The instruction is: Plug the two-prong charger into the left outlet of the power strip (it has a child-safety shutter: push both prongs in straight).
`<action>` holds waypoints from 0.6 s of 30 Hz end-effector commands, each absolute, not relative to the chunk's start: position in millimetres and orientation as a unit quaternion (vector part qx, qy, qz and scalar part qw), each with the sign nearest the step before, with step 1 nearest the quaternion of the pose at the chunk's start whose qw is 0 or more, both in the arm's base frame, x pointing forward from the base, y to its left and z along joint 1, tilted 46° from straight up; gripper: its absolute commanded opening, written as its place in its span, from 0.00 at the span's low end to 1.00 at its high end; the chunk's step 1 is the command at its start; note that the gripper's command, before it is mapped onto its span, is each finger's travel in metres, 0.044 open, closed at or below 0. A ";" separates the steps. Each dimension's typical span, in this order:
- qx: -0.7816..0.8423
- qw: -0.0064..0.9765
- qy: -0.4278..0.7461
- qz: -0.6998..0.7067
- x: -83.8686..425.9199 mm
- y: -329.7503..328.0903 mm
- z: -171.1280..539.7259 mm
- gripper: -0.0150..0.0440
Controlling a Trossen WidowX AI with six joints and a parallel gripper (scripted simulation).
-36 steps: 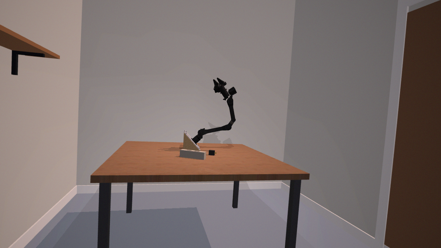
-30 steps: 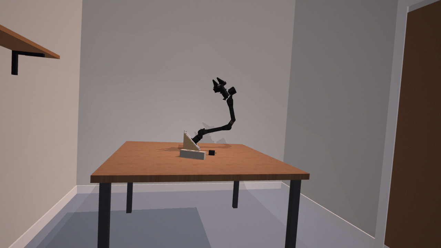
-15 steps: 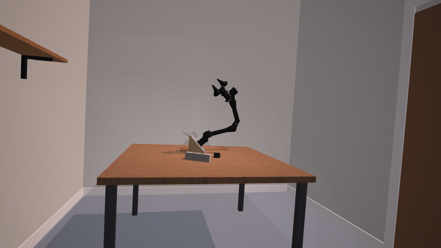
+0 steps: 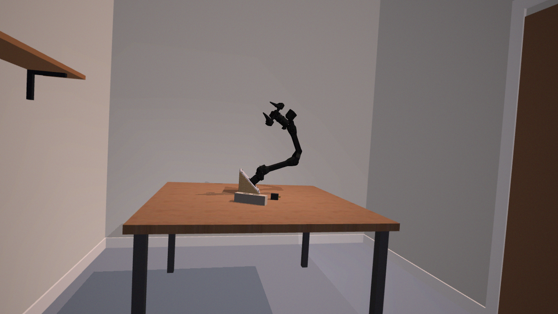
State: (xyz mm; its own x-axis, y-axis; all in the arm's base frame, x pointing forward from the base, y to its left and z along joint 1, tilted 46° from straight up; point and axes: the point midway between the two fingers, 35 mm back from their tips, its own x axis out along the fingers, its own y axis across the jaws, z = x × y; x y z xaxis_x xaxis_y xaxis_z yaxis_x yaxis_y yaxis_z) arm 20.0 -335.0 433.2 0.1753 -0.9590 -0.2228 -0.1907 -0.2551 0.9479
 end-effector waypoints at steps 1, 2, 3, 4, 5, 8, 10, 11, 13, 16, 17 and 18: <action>0.646 0.447 -0.391 -0.479 37.1 -337.7 417.8 1.00; 0.646 0.454 -0.379 -0.482 41.1 -338.0 414.5 1.00; 0.645 0.462 -0.366 -0.486 45.0 -338.3 411.3 1.00; 0.645 0.470 -0.353 -0.489 49.0 -338.4 408.1 1.00; 0.644 0.478 -0.340 -0.492 53.0 -338.5 404.9 1.00; 0.641 0.501 -0.301 -0.498 64.9 -338.2 395.3 1.00; 0.638 0.517 -0.274 -0.501 72.9 -337.7 389.0 1.00; 0.636 0.524 -0.261 -0.502 76.9 -337.3 385.8 1.00; 0.632 0.540 -0.234 -0.504 84.9 -336.3 379.5 1.00; 0.625 0.564 -0.195 -0.504 96.9 -333.9 370.1 1.00; 0.623 0.571 -0.181 -0.503 100.9 -332.9 367.0 1.00; 0.620 0.579 -0.168 -0.502 104.8 -331.8 363.9 1.00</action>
